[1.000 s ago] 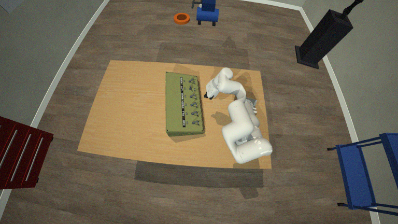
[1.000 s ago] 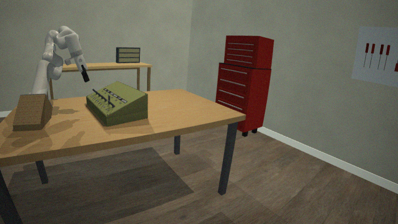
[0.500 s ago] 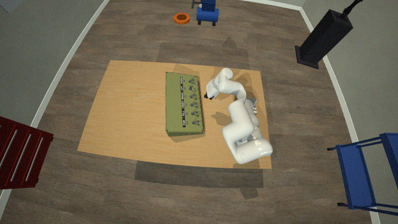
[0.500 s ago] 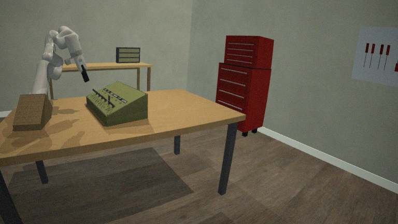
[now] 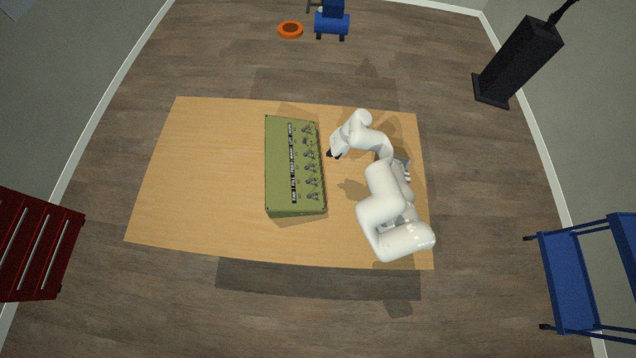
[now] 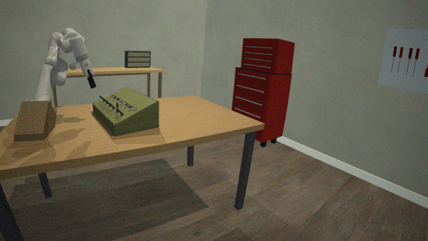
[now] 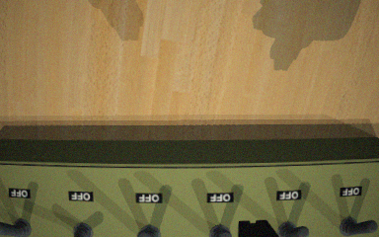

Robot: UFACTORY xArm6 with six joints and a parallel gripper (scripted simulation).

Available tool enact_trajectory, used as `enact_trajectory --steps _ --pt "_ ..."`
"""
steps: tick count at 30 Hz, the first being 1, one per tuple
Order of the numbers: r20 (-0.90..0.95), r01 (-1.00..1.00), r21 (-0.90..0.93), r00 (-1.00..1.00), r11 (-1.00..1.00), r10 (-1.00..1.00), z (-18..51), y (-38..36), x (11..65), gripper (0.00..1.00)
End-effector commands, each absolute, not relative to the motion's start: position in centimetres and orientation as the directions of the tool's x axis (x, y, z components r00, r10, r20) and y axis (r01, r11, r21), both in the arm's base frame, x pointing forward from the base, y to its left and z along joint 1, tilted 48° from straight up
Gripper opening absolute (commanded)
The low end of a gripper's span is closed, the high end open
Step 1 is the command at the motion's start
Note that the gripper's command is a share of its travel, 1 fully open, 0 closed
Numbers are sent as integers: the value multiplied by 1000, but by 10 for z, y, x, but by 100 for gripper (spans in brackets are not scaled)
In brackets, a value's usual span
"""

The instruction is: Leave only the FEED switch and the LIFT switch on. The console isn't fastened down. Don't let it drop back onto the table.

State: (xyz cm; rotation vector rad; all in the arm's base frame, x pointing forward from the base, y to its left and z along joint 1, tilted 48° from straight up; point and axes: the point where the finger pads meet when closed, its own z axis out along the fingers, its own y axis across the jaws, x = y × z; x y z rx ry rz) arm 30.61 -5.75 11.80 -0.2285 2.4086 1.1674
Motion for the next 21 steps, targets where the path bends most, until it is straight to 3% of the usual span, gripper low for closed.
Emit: enact_trajectory --steps 1,21 --pt "-466 -337 700 -883 630 46 118 -58 307 0" --pt "-466 -337 700 -883 630 46 100 -32 318 0"
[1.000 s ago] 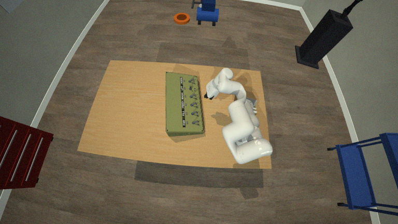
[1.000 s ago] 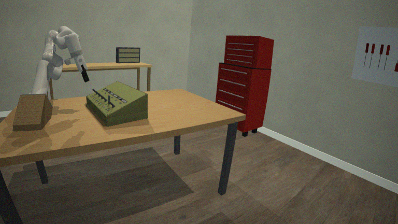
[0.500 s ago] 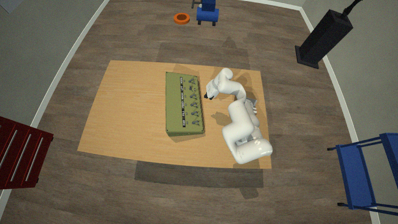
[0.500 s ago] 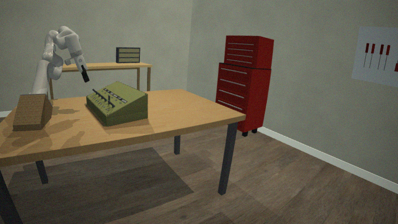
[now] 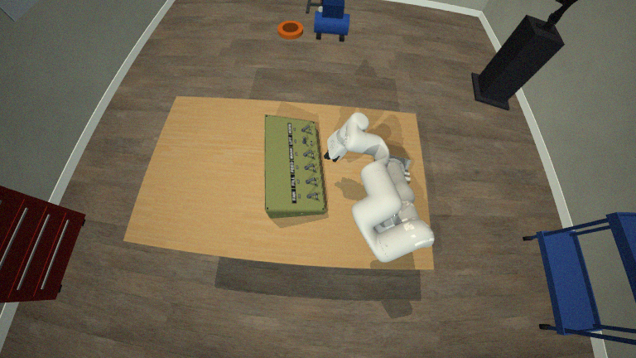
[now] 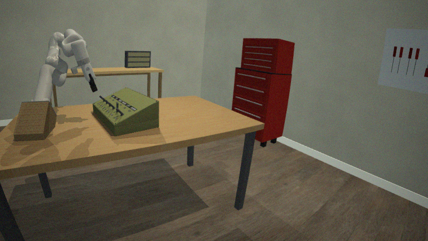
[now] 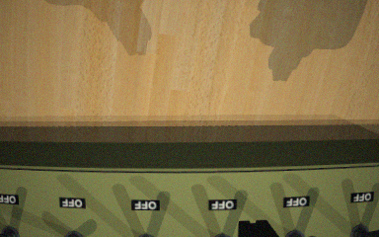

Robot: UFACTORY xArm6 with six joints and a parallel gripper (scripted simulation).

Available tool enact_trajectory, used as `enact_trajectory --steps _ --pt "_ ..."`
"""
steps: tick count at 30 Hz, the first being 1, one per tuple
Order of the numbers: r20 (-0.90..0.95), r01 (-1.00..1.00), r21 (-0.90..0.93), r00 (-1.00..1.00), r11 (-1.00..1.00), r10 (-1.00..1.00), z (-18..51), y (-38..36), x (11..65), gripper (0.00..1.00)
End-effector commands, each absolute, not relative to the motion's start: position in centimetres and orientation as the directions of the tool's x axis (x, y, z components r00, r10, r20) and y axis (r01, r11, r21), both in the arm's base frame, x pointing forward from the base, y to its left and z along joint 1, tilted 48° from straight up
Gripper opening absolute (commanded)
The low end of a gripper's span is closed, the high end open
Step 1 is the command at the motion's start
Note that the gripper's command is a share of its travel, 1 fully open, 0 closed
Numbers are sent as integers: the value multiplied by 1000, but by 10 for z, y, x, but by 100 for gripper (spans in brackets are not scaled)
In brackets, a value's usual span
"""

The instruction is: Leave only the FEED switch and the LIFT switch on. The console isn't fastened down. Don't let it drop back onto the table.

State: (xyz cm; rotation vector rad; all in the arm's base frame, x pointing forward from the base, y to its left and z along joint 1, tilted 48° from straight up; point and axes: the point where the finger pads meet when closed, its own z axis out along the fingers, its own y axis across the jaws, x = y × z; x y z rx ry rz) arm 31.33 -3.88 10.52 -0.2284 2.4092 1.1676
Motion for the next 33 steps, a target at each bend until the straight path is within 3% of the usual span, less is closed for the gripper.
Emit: enact_trajectory --steps 1,33 --pt "-466 -337 700 -883 630 46 98 -29 319 0" --pt "-466 -337 700 -883 630 46 57 30 344 0"
